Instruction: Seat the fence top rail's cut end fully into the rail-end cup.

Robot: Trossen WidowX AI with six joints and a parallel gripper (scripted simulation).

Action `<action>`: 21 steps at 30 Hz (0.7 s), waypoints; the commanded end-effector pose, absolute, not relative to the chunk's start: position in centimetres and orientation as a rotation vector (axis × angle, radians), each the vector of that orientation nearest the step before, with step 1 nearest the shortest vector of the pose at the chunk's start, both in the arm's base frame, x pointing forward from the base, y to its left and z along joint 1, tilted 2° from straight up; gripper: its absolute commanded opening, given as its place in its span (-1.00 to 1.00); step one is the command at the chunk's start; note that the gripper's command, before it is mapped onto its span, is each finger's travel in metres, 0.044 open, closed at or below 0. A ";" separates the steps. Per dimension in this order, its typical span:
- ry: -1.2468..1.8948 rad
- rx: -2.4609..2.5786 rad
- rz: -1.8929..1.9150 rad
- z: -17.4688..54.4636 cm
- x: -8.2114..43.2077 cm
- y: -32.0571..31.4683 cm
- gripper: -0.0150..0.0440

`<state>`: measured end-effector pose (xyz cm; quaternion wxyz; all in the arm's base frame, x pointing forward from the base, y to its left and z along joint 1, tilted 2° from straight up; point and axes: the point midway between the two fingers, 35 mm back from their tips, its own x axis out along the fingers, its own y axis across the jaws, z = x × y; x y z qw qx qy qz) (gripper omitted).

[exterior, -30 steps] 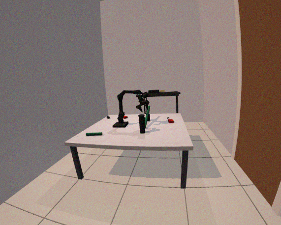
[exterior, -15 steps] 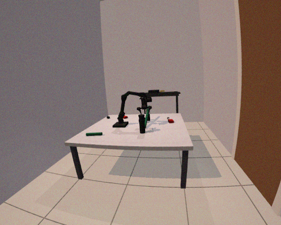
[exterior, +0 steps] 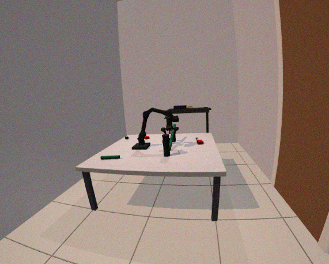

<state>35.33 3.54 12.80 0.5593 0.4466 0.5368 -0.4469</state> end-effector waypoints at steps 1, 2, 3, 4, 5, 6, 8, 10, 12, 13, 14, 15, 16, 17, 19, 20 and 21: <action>1.279 1.051 -1.072 11.0 35.0 3.5 1.00; 1.279 1.051 -1.072 11.0 35.0 3.5 1.00; 1.279 1.051 -1.072 11.0 35.0 3.5 1.00; 1.279 1.051 -1.072 11.0 35.0 3.5 1.00; 1.279 1.051 -1.072 10.8 35.0 3.5 1.00; 1.279 1.051 -1.072 10.6 35.0 3.5 1.00; 1.279 1.051 -1.072 10.0 35.0 3.5 1.00; 1.279 1.051 -1.072 9.5 35.0 3.5 1.00; 1.279 1.051 -1.072 9.5 35.0 3.5 1.00; 1.279 1.051 -1.072 9.5 35.0 3.5 1.00; 1.279 1.051 -1.072 9.4 35.0 3.5 1.00; 1.279 1.051 -1.072 9.4 35.0 3.5 1.00; 1.279 1.051 -1.072 9.3 35.0 3.5 1.00; 1.279 1.051 -1.072 9.2 35.0 3.5 1.00; 1.279 1.051 -1.072 8.9 35.0 3.5 1.00; 1.279 1.051 -1.072 8.8 35.0 3.5 1.00; 1.279 1.051 -1.072 8.6 35.0 3.5 1.00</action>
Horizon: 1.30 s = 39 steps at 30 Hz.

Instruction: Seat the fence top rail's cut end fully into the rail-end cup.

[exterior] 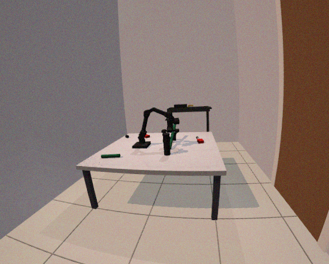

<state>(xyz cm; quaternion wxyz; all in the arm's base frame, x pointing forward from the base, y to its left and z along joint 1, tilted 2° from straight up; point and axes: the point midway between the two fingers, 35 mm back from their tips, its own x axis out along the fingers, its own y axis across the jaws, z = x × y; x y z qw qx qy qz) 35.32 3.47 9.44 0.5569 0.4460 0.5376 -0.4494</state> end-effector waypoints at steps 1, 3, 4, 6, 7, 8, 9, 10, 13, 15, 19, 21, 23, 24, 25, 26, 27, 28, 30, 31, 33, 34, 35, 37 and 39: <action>1.279 1.051 -1.072 8.4 35.1 3.5 1.00; 1.279 1.051 -1.072 8.1 35.1 3.5 1.00; 1.279 1.051 -1.072 7.9 35.1 3.5 1.00; 1.279 1.051 -1.072 7.6 35.1 3.4 1.00; 1.279 1.051 -1.072 7.4 35.1 3.4 1.00; 1.279 1.051 -1.072 7.3 35.1 3.4 1.00; 1.279 1.051 -1.072 7.1 35.1 3.4 1.00; 1.279 1.051 -1.072 7.0 35.1 3.4 1.00; 1.279 1.051 -1.072 6.5 35.1 3.4 1.00; 1.279 1.051 -1.072 6.1 35.1 3.4 1.00; 1.279 1.051 -1.072 5.5 35.1 3.4 1.00; 1.279 1.051 -1.072 5.2 35.1 3.4 1.00; 1.279 1.051 -1.072 4.8 35.1 3.4 1.00; 1.279 1.051 -1.072 4.7 35.1 3.4 1.00; 1.279 1.051 -1.072 4.5 35.1 3.4 1.00; 1.279 1.051 -1.072 4.4 35.1 3.4 1.00; 1.279 1.051 -1.072 4.2 35.0 3.4 1.00; 1.279 1.051 -1.072 4.0 35.0 3.4 1.00; 1.279 1.051 -1.072 3.7 35.0 3.4 1.00; 1.279 1.051 -1.072 3.6 35.0 3.4 1.00; 1.279 1.051 -1.072 3.5 35.0 3.3 1.00; 1.279 1.051 -1.072 3.5 35.0 3.3 1.00; 1.279 1.051 -1.072 3.5 35.0 3.3 1.00; 1.279 1.051 -1.072 3.5 35.0 3.4 0.91; 1.279 1.051 -1.072 3.5 35.0 3.4 0.73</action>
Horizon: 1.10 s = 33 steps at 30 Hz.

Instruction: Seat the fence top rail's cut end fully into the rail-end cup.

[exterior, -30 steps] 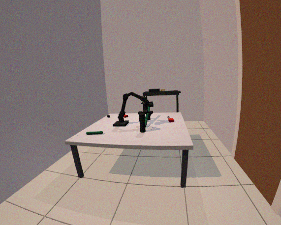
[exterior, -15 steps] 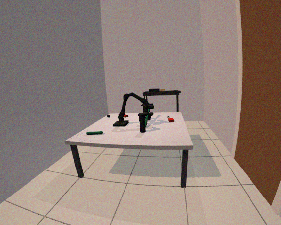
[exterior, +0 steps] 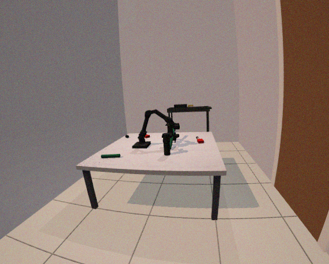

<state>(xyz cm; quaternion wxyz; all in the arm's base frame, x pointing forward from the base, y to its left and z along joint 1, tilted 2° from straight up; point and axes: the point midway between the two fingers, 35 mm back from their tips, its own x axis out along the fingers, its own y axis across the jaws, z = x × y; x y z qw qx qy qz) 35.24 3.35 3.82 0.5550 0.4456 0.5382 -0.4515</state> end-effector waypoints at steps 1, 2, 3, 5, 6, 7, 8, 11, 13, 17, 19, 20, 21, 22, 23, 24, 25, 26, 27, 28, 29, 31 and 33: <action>1.279 1.051 -1.072 3.5 35.0 3.4 0.64; 1.279 1.051 -1.072 3.5 35.0 3.4 0.56; 1.279 1.051 -1.072 3.5 35.0 3.4 0.47; 1.279 1.051 -1.072 3.5 35.0 3.4 0.29; 1.279 1.051 -1.072 3.5 35.0 3.4 0.20; 1.279 1.051 -1.072 3.5 35.0 3.4 0.11; 1.279 1.051 -1.072 3.5 35.0 3.4 0.02; 1.279 1.051 -1.072 3.5 35.0 3.4 -0.05; 1.279 1.051 -1.072 3.5 35.0 3.4 -0.09; 1.279 1.051 -1.072 3.6 35.0 3.4 -0.31; 1.279 1.051 -1.072 3.8 35.1 3.4 -0.49; 1.279 1.051 -1.072 3.9 35.2 3.4 -0.49; 1.279 1.051 -1.072 4.0 35.2 3.4 -0.49; 1.279 1.051 -1.072 4.1 35.3 3.4 -0.49; 1.279 1.051 -1.072 4.2 35.3 3.4 -0.49; 1.276 1.048 -1.073 4.3 35.3 3.4 -0.49; 1.273 1.044 -1.074 4.4 35.3 3.3 -0.49; 1.267 1.038 -1.078 4.6 35.3 3.3 -0.49; 1.259 1.030 -1.083 4.8 35.4 3.3 -0.49; 1.248 1.020 -1.089 5.2 35.4 3.3 -0.49; 1.234 1.007 -1.097 5.6 35.4 3.2 -0.49; 1.204 0.979 -1.113 6.6 35.5 3.1 -0.49; 1.172 0.952 -1.128 7.6 35.6 3.0 -0.49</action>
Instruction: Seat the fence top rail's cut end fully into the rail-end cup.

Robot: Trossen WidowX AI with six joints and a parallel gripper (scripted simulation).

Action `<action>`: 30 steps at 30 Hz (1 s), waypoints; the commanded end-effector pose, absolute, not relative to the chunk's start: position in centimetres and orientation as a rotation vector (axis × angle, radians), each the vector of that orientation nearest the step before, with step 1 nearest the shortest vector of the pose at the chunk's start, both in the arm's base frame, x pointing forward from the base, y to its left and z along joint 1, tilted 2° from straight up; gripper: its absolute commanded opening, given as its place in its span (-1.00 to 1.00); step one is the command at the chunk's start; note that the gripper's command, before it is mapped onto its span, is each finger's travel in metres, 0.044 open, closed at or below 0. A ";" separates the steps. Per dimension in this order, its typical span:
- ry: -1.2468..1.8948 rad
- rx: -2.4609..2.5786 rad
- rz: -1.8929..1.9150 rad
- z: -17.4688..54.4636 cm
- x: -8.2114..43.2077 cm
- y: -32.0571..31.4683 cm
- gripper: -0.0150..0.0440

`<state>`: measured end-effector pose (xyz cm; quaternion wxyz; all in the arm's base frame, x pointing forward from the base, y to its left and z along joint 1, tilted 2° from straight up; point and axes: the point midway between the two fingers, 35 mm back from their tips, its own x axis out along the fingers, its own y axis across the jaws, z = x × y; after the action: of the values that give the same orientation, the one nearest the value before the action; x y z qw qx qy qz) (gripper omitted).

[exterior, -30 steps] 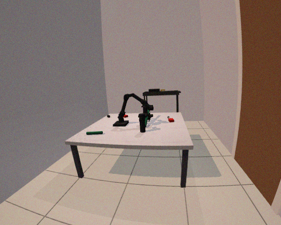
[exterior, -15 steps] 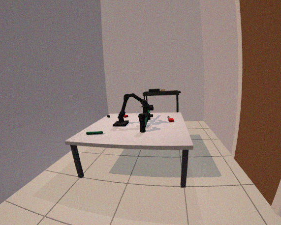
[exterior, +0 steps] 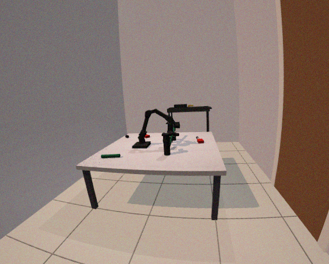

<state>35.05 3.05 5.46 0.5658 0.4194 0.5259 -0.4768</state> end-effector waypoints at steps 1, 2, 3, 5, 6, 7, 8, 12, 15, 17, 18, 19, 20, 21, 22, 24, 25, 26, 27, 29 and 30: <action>1.156 0.938 -1.135 8.2 35.6 3.0 -0.49; 1.140 0.924 -1.142 8.7 35.6 3.0 -0.49; 1.124 0.911 -1.148 9.2 35.6 2.9 -0.49; 1.090 0.884 -1.160 10.3 35.6 2.8 -0.49; 1.073 0.871 -1.166 10.9 35.6 2.8 -0.49; 1.056 0.858 -1.171 11.5 35.6 2.7 -0.49; 1.042 0.848 -1.175 11.9 35.6 2.7 -0.49; 1.031 0.840 -1.178 12.3 35.6 2.7 -0.49; 1.031 0.840 -1.178 12.3 35.6 2.7 -0.49; 1.031 0.840 -1.178 12.3 35.6 2.7 -0.49; 1.031 0.840 -1.178 12.3 35.6 2.7 -0.49; 1.037 0.841 -1.177 12.1 35.5 2.7 -0.49; 1.043 0.842 -1.177 12.0 35.5 2.8 -0.49; 1.049 0.844 -1.177 11.8 35.4 2.9 -0.49; 1.055 0.845 -1.176 11.7 35.3 2.9 -0.49; 1.055 0.845 -1.176 11.7 35.3 2.9 -0.49; 1.055 0.845 -1.176 11.7 35.3 2.9 -0.49; 1.055 0.845 -1.176 11.7 35.3 2.9 -0.49; 1.055 0.845 -1.176 11.7 35.3 2.9 -0.49; 1.055 0.845 -1.176 11.7 35.4 2.9 -0.49; 1.055 0.845 -1.176 11.7 35.4 2.9 -0.49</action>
<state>35.34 2.91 11.70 0.6250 0.3677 0.4592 -0.5132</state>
